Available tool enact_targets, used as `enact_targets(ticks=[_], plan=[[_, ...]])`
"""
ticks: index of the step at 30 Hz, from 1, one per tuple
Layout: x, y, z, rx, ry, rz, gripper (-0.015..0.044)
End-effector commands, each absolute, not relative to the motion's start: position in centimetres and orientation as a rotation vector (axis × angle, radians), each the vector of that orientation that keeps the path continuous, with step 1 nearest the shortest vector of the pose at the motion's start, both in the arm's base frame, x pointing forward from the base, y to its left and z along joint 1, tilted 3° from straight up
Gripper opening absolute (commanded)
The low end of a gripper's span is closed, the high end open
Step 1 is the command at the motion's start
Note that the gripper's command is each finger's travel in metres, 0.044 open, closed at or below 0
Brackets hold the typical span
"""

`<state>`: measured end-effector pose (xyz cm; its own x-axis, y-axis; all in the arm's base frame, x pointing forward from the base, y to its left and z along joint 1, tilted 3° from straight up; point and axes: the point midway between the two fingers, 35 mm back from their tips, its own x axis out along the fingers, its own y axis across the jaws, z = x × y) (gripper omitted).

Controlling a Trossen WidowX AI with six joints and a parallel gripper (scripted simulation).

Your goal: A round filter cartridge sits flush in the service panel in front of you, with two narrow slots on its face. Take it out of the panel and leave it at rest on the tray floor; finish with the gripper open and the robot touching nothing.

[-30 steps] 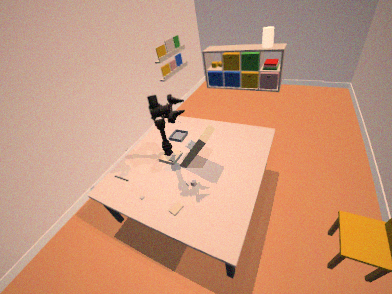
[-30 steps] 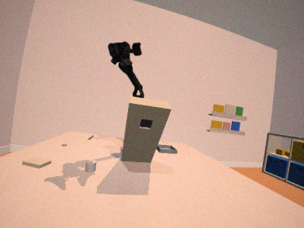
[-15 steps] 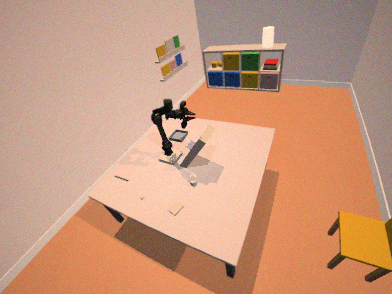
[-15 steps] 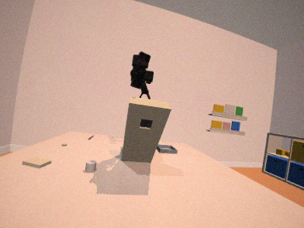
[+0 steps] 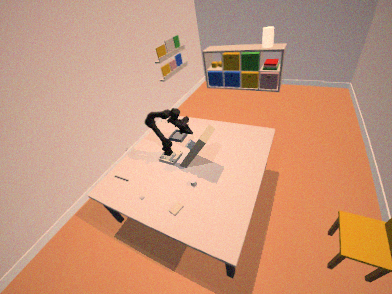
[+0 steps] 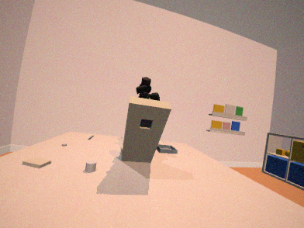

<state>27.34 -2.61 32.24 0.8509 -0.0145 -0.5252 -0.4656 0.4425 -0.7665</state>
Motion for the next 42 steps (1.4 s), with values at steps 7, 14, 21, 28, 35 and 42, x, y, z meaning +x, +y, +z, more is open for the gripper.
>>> enact_targets(ticks=[7, 14, 21, 28, 35, 42], plan=[[27.3, -2.6, 31.6, -1.071, 0.522, 0.286, 0.0097], [28.2, -2.7, 31.1, -1.072, 0.521, 0.285, 0.0097], [29.2, -2.7, 30.5, -1.072, 0.52, 0.285, 0.0097], [30.1, -2.7, 29.9, -1.072, 0.52, 0.284, 0.0097], [31.1, -2.8, 29.3, -1.072, 0.519, 0.284, 0.0097], [31.6, -2.8, 28.8, -1.072, 0.518, 0.284, 0.0097]])
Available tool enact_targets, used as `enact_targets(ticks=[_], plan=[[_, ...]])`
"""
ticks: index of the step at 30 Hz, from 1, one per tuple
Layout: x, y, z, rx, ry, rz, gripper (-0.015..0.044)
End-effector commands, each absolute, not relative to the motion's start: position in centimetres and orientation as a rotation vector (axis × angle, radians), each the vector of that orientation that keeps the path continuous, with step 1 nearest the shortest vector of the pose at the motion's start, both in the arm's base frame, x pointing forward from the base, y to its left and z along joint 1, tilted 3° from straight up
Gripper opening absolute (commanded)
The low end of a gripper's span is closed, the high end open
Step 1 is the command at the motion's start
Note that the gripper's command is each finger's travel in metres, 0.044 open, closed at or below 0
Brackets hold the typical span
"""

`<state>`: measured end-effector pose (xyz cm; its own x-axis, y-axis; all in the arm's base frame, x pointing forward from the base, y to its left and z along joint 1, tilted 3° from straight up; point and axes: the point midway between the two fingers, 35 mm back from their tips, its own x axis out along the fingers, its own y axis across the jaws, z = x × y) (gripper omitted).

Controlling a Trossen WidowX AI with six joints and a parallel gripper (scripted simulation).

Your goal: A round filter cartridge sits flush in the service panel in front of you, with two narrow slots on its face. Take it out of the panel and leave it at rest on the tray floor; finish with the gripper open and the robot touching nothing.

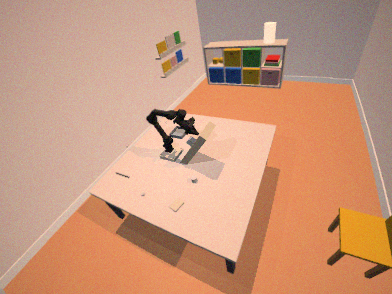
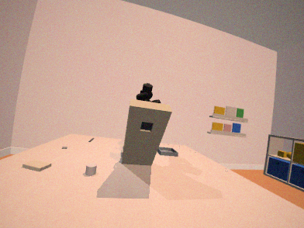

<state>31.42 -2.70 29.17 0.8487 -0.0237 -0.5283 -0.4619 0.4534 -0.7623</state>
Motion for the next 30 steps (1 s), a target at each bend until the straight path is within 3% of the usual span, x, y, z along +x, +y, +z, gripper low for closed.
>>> enact_targets(ticks=[1, 30], plan=[[31.59, -2.76, 28.83, -1.072, 0.518, 0.284, 0.0097], [31.87, -2.8, 28.73, -1.072, 0.518, 0.284, 0.0097]])
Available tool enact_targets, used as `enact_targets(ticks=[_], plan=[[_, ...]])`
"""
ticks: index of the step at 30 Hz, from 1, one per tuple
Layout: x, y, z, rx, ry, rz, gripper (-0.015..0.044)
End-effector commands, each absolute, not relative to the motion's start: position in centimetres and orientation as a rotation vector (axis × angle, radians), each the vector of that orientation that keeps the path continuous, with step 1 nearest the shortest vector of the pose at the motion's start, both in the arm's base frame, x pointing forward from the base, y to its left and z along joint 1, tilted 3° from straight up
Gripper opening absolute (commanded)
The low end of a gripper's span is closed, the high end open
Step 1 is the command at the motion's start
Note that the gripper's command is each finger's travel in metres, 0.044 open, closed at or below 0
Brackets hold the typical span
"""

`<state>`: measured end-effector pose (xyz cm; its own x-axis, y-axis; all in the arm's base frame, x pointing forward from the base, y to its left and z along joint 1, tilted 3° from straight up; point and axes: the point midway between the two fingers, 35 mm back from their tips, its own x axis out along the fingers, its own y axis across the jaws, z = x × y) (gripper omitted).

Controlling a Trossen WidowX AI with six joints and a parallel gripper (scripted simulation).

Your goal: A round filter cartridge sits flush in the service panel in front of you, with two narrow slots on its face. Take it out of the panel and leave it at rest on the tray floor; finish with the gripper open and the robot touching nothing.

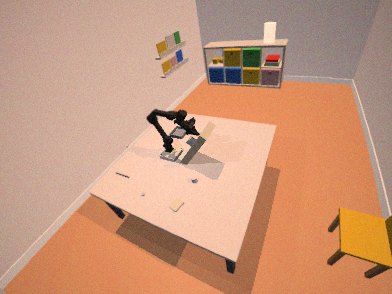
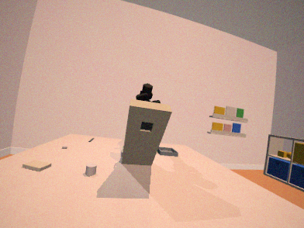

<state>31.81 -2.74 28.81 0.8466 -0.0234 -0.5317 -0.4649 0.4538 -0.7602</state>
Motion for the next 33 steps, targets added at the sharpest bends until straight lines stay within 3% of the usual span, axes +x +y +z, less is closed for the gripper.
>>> enact_targets(ticks=[1, 33], plan=[[31.9, -2.8, 28.7, -1.072, 0.518, 0.284, 0.0097], [33.1, -2.8, 28.0, -1.072, 0.517, 0.283, 0.0097]])
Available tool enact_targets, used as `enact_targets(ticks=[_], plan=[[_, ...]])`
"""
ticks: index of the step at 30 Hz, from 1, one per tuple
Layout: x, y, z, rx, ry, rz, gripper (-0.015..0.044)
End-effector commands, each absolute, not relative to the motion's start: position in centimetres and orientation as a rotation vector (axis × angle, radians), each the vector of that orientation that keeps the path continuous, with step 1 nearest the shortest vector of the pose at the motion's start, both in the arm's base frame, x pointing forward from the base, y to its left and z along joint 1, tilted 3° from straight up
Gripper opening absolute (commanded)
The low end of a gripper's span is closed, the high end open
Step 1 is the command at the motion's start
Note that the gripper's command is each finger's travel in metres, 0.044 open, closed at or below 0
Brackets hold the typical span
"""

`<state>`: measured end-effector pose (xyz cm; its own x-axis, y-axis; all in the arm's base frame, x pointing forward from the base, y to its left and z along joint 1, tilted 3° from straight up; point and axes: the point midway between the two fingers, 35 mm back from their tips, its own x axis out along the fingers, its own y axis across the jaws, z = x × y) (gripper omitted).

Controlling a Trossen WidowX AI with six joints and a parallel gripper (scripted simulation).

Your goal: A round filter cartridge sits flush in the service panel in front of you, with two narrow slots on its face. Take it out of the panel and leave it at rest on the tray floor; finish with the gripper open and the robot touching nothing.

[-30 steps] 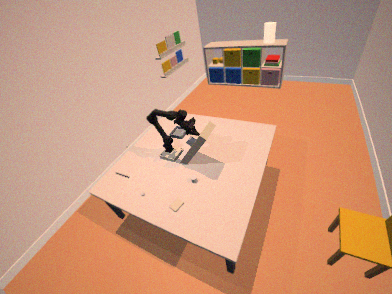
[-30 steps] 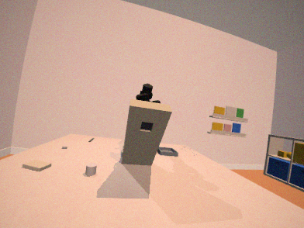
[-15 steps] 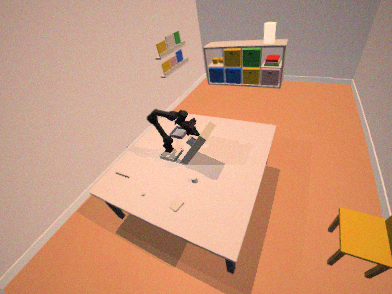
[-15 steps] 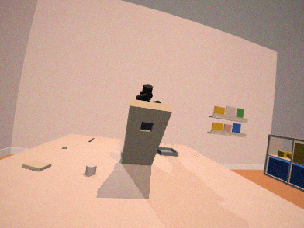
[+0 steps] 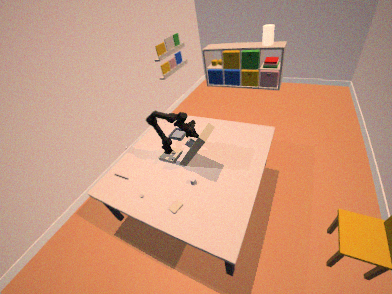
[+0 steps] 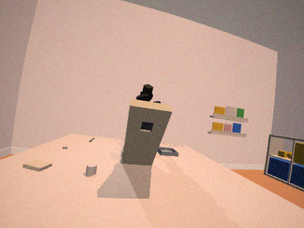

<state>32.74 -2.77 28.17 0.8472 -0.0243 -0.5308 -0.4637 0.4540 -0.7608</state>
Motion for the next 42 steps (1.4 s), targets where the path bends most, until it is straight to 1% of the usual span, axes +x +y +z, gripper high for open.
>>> enact_targets(ticks=[1, 32, 33, 41, 42], plan=[[33.08, -2.84, 27.97, -1.072, 0.517, 0.283, 0.0097], [33.63, -2.86, 27.63, -1.072, 0.517, 0.283, 0.0097], [33.03, -2.79, 27.94, -1.076, 0.516, 0.284, 0.0091], [33.03, -2.79, 27.94, -1.076, 0.516, 0.284, 0.0037], [33.03, -2.79, 27.94, -1.076, 0.516, 0.284, 0.0011]])
